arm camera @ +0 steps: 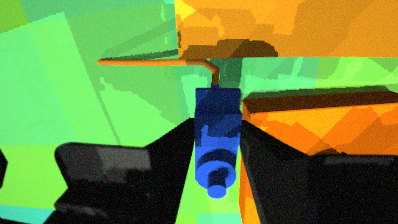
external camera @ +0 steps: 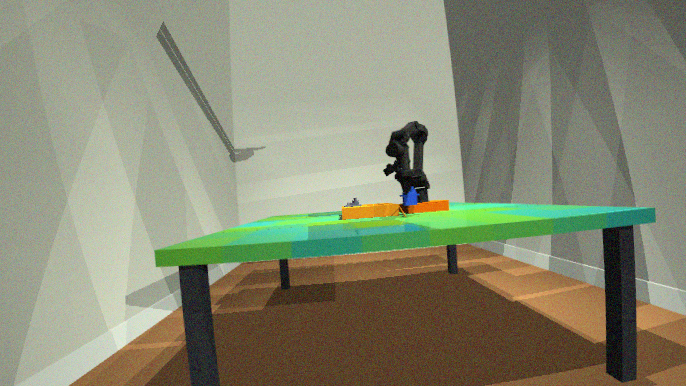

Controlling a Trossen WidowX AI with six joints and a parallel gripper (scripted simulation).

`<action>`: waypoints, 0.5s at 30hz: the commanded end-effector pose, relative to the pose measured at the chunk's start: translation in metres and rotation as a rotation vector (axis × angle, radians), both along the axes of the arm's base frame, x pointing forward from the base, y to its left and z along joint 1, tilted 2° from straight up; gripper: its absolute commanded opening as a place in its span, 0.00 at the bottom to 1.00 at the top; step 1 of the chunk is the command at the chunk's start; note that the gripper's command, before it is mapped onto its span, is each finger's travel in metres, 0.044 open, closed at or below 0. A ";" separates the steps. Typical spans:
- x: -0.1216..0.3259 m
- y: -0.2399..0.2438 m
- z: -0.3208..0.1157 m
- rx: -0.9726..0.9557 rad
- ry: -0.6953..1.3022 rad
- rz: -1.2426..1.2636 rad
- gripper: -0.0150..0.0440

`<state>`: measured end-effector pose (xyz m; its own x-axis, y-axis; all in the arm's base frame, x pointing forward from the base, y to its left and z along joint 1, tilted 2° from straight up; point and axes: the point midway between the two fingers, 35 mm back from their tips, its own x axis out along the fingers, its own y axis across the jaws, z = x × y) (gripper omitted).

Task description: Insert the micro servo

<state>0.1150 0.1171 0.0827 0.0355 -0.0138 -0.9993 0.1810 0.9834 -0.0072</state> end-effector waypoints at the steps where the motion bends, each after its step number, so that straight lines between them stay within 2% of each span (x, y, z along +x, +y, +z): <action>1: 0.000 0.001 0.019 0.007 -0.006 -0.004 0.25; 6: -0.003 0.000 0.037 0.007 -0.006 -0.004 0.25; 15: 0.003 0.001 0.038 0.007 -0.006 -0.004 0.25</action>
